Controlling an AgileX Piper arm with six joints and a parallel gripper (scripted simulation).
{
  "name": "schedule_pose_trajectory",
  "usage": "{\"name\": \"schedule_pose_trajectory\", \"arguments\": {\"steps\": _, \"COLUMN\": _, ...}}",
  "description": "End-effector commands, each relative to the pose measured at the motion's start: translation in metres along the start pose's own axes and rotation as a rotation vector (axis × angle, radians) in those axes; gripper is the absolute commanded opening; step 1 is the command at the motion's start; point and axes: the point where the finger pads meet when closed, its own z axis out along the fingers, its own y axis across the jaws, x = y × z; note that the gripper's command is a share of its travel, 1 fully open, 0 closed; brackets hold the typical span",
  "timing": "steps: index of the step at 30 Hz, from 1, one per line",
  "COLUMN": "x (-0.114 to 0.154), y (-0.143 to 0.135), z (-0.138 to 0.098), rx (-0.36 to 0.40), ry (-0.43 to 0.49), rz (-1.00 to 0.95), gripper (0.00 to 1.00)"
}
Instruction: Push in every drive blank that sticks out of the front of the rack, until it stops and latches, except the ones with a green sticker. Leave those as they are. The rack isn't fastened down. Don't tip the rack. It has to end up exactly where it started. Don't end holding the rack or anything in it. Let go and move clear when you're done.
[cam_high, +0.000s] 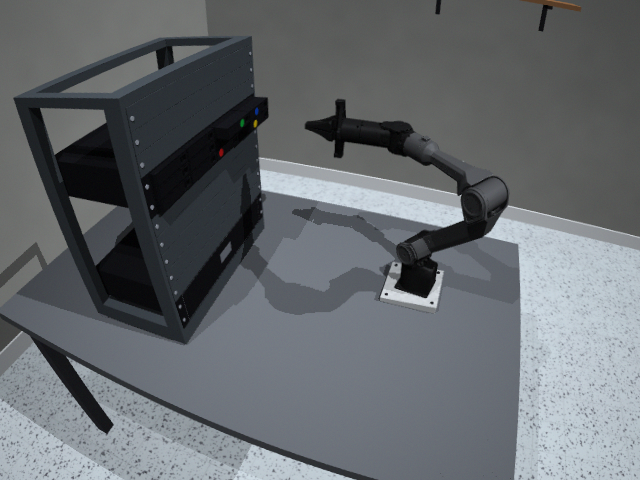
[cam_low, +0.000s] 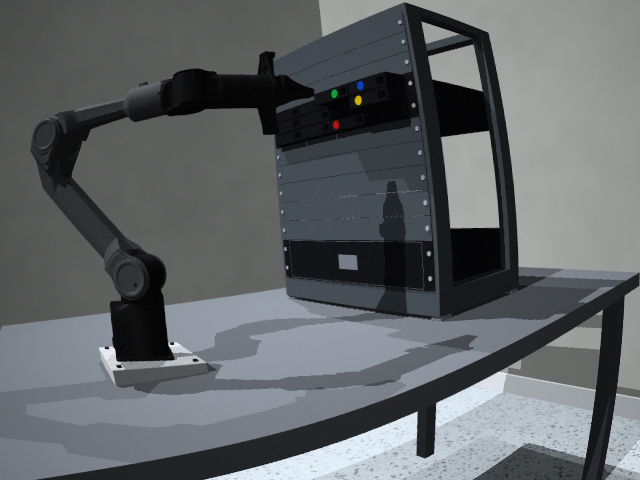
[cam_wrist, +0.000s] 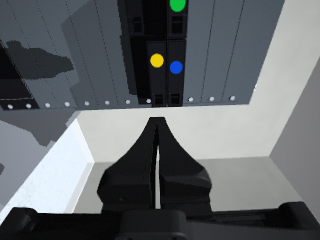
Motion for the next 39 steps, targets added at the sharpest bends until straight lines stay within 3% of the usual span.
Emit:
{"name": "schedule_pose_trajectory", "arguments": {"steps": 1, "x": 0.001, "y": 0.000, "z": 0.000, "rx": -0.001, "ry": 0.004, "rz": -0.002, "gripper": 0.00}}
{"name": "schedule_pose_trajectory", "arguments": {"steps": 27, "x": 0.002, "y": 0.000, "z": 0.001, "rx": -0.004, "ry": 0.007, "rz": -0.006, "gripper": 0.00}}
{"name": "schedule_pose_trajectory", "arguments": {"steps": 31, "x": 0.003, "y": 0.000, "z": 0.008, "rx": -0.004, "ry": 0.006, "rz": -0.006, "gripper": 0.00}}
{"name": "schedule_pose_trajectory", "arguments": {"steps": 36, "x": 0.005, "y": 0.000, "z": 0.044, "rx": -0.004, "ry": 0.006, "rz": -0.006, "gripper": 0.00}}
{"name": "schedule_pose_trajectory", "arguments": {"steps": 39, "x": 0.006, "y": -0.001, "z": 0.049, "rx": -0.004, "ry": 0.006, "rz": -0.006, "gripper": 0.00}}
